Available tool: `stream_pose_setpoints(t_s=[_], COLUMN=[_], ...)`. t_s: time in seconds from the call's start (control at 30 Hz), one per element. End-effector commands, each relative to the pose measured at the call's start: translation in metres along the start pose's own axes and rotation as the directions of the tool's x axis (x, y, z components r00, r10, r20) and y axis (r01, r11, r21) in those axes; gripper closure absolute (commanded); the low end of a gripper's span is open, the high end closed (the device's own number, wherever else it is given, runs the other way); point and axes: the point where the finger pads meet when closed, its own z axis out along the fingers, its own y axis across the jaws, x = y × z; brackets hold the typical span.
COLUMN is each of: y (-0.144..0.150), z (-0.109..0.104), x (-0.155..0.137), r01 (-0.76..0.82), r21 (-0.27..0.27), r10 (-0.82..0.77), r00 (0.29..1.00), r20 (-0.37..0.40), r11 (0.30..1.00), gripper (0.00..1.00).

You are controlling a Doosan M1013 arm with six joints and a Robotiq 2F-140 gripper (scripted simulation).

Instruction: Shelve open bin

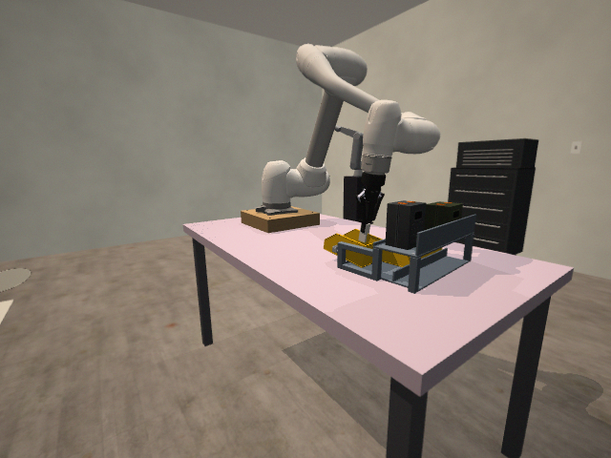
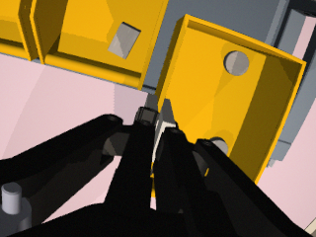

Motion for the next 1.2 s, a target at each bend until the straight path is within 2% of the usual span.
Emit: stream_pose_setpoints(t_s=[0.0,1.17], y=[0.0,0.0], z=[0.0012,0.0062], x=[0.0002,0.001], r01=[0.0,0.0], r21=[0.0,0.0], r10=[0.0,0.0], r00=[1.0,1.0], r20=[0.0,0.0], r11=[1.0,1.0], gripper=[1.0,1.0])
